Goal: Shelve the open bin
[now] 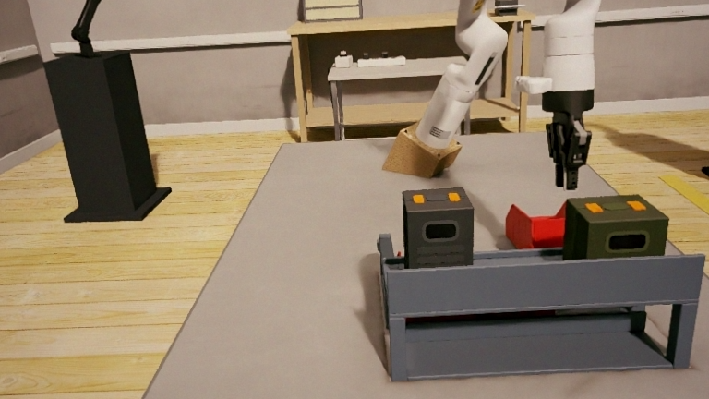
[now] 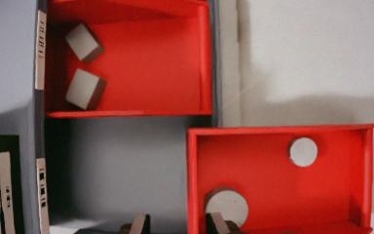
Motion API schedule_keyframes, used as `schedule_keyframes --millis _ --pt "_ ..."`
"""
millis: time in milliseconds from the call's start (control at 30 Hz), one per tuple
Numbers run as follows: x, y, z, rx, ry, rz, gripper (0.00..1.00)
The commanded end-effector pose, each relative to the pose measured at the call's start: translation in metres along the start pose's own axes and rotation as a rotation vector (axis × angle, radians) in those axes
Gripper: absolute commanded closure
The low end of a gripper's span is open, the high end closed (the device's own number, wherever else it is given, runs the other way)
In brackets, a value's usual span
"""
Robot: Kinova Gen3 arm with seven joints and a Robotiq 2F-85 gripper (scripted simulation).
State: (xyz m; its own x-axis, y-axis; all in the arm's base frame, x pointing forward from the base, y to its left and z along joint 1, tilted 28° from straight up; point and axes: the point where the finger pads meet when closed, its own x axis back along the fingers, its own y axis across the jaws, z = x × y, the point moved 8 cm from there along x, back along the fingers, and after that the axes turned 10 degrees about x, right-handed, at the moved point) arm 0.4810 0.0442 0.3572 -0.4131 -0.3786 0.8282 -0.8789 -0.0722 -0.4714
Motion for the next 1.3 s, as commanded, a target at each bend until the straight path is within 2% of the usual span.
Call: schedule_keyframes --millis 0,300,1267 --pt "0.0029 -0.0004 0.0022 -0.003 0.003 0.001 0.61" --pt "0.0108 -0.0016 0.0030 -0.003 0.003 0.001 0.61" --pt "0.0045 -0.0007 0.0026 -0.003 0.003 0.001 0.61"
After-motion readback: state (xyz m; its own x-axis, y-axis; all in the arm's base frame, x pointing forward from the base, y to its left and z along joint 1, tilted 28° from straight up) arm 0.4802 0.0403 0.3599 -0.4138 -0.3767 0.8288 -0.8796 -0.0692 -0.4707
